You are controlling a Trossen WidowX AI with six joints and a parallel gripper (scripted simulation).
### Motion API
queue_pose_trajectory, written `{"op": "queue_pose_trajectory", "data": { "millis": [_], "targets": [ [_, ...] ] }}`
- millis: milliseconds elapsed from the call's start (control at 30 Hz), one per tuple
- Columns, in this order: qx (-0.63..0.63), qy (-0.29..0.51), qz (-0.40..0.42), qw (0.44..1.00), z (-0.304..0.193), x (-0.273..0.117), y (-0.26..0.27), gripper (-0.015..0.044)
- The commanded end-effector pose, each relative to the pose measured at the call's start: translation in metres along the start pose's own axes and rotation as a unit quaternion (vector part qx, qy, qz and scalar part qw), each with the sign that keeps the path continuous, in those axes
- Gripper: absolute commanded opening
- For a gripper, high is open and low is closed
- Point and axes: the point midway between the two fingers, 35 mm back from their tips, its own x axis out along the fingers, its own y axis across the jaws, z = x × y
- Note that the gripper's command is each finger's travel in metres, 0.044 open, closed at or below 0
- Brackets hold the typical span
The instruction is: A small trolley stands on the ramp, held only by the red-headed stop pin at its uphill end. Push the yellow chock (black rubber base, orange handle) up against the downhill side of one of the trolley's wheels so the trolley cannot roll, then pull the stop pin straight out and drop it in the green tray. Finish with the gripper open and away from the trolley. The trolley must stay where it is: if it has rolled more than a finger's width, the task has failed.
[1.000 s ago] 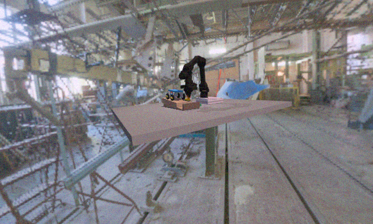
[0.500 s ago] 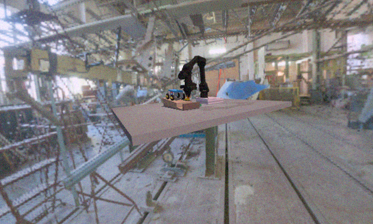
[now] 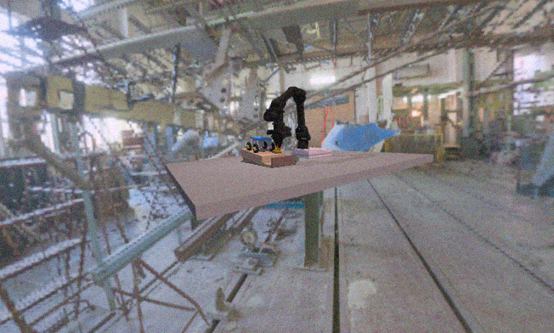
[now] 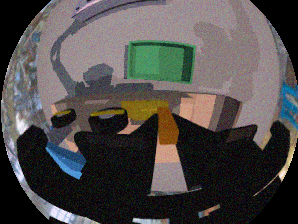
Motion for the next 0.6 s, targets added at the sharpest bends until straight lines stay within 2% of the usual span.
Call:
{"op": "queue_pose_trajectory", "data": {
  "millis": [0,400,567],
  "targets": [
    [0.001,0.003,0.002,1.000,-0.0005,-0.0008,0.0057,0.0000],
    [-0.001,0.000,-0.002,1.000,0.0002,-0.0001,0.0016,0.0000],
    [-0.001,0.000,-0.002,1.000,0.0002,-0.0001,0.0016,0.0131]
  ]
}}
